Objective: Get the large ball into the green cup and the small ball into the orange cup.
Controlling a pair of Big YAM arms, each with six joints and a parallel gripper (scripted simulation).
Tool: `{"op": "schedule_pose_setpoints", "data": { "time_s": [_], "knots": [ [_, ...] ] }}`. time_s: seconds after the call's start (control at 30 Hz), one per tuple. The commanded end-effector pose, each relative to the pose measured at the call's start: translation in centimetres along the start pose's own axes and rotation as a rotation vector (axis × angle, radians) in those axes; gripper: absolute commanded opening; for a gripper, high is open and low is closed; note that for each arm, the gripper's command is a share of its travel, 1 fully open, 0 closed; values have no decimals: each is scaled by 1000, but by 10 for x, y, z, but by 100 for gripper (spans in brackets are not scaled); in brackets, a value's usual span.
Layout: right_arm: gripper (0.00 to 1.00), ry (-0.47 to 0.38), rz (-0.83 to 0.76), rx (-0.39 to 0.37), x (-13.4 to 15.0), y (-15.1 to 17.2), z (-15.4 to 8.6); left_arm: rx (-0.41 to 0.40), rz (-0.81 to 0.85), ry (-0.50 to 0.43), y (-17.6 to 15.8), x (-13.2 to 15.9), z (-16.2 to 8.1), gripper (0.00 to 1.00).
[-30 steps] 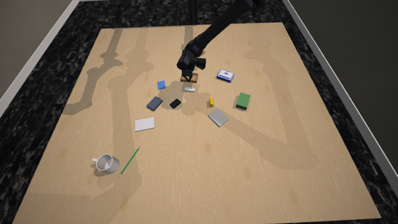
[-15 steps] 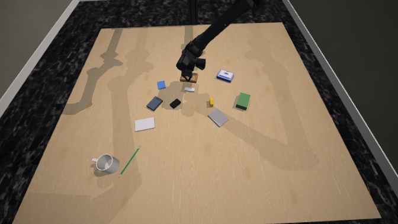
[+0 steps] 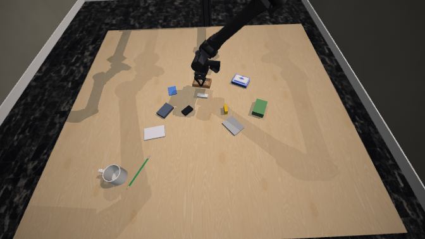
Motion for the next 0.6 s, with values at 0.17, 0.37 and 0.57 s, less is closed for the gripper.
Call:
{"op": "schedule_pose_setpoints", "data": {
  "time_s": [0.17, 0.37, 0.57],
  "knots": [
    [100, -39, -15, 30, -27, -15, -3, 110, 36, -3, 10, 18, -5, 70],
    [100, -39, -15, 30, -27, -15, -3, 157, 38, -91, 13, 21, -5, 70],
    [100, -39, -15, 30, -27, -15, -3, 177, 27, -187, 11, 1, 12, 70]
  ]
}}
Point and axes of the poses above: on each arm, the point where the finger pads meet when closed, its own z axis out along the fingers, its own y axis across the jaws, x = y × z, the point moved 2 cm from there along -z, back along the fingers, and after that the axes turned 14 degrees about -z, right-handed, at the moved point
